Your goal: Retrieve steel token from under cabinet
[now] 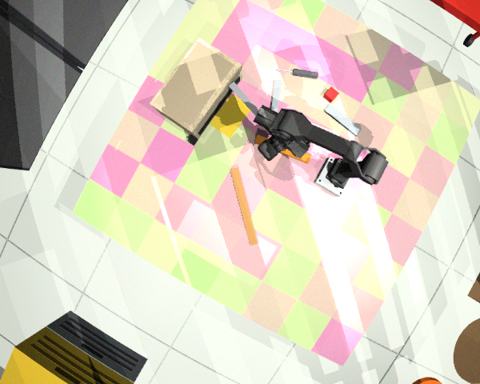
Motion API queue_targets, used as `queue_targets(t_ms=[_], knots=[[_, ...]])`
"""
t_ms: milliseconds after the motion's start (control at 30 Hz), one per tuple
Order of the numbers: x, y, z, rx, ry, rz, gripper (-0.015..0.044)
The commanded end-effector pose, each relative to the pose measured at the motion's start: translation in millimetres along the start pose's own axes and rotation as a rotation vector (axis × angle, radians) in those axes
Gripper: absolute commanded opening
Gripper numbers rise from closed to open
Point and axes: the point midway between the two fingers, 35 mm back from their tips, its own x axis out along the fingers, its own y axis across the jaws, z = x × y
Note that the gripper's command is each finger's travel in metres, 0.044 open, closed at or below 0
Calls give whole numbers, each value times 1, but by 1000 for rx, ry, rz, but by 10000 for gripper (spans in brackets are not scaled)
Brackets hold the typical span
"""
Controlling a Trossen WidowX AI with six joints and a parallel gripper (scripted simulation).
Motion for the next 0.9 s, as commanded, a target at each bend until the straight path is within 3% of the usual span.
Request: queue_targets(t_ms=[0,867], knots=[[3,-5,-1,-3,18,0,0],[30,-34,11,-12,16,-3,0]])
